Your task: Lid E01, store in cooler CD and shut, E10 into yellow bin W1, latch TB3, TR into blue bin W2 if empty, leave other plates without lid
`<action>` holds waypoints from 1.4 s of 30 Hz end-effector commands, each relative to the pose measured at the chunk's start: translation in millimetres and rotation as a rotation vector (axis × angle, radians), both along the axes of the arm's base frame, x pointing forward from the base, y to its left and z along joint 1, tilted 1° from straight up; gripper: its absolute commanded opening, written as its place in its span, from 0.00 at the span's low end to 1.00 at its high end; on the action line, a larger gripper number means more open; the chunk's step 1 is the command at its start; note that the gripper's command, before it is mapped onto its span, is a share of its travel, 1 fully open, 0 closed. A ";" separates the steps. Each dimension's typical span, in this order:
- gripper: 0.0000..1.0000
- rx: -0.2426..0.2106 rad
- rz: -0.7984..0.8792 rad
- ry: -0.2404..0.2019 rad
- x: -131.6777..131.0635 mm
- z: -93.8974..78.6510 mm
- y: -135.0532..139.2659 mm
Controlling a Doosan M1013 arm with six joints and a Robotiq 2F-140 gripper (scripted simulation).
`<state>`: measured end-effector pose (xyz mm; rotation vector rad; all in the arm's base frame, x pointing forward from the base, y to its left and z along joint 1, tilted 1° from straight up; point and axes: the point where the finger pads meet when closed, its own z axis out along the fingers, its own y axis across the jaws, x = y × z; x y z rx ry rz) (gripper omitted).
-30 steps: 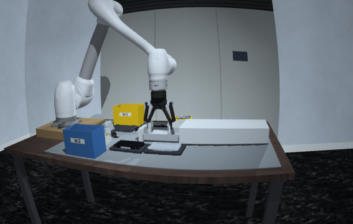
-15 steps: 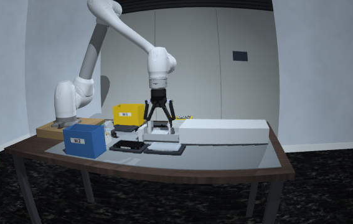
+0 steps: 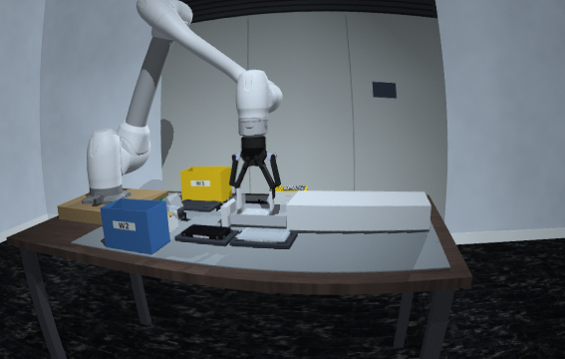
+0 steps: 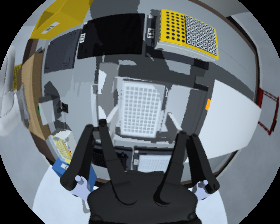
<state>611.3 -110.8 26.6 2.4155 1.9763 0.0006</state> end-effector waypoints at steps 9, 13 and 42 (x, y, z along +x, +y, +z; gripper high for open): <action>0.66 0.000 0.000 0.000 -0.2 12.5 0.2; 0.66 0.000 0.000 0.000 -0.2 17.9 0.3; 0.66 0.000 0.000 0.000 -0.7 51.2 0.8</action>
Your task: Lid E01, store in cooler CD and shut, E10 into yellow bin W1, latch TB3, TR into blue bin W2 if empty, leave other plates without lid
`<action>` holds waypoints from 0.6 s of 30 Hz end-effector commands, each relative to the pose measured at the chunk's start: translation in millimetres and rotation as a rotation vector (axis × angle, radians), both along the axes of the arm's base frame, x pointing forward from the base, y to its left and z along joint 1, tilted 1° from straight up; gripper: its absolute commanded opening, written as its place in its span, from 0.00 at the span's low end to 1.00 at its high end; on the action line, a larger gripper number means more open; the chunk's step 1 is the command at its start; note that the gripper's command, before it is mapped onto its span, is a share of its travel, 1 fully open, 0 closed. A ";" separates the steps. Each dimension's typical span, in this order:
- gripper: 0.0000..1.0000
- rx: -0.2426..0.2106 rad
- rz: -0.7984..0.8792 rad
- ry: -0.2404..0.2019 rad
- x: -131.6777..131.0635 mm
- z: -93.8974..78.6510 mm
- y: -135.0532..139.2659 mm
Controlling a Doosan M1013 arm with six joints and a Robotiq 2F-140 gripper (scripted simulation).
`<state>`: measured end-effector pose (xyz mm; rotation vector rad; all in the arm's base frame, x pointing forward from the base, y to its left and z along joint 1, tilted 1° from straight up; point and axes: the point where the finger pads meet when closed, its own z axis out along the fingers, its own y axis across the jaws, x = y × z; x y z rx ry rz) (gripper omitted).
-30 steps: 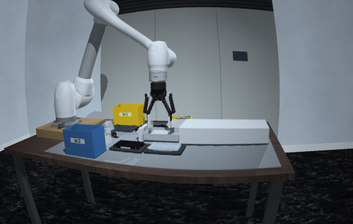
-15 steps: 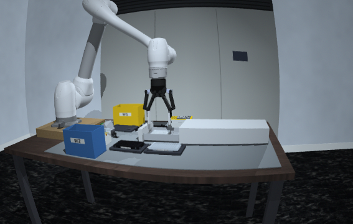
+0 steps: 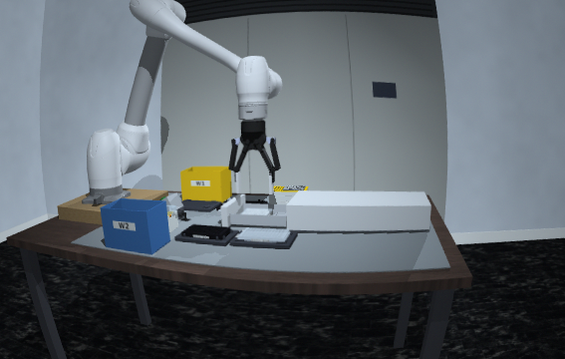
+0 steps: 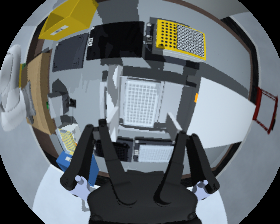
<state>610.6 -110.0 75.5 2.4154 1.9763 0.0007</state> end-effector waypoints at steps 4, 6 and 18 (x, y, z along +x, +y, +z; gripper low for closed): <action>0.66 0.000 0.000 0.000 -0.1 7.6 0.2; 0.66 0.000 0.000 0.000 -0.1 10.3 0.2; 0.66 0.000 0.000 0.000 -0.3 23.6 0.4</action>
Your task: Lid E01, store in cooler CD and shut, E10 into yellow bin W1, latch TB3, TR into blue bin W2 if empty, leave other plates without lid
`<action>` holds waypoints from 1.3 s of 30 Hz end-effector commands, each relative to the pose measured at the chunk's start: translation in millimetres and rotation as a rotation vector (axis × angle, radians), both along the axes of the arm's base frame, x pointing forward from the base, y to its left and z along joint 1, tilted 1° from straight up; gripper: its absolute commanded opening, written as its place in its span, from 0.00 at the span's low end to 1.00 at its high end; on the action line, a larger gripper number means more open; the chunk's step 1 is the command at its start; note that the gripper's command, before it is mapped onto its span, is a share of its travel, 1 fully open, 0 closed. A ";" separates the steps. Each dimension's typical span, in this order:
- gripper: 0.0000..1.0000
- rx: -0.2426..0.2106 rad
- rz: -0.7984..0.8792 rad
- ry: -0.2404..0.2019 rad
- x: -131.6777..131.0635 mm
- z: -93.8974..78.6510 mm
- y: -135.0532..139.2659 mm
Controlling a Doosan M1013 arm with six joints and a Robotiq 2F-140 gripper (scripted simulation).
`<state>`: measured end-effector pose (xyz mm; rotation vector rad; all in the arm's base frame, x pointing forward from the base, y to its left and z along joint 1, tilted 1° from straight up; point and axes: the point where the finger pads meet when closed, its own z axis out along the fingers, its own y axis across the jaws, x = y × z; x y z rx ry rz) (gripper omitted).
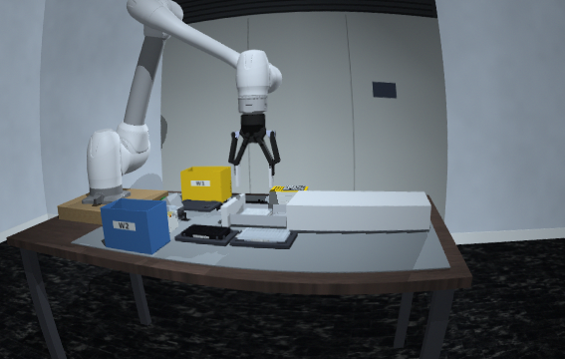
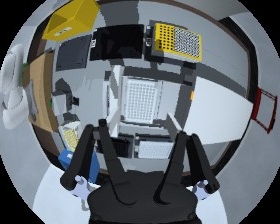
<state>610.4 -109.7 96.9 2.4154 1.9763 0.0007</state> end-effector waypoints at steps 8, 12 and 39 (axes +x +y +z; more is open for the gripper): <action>0.66 0.000 0.000 0.000 -0.1 10.3 0.2; 0.66 0.000 0.000 0.000 -0.2 15.6 0.3; 0.66 0.000 0.000 0.000 -0.4 27.5 0.5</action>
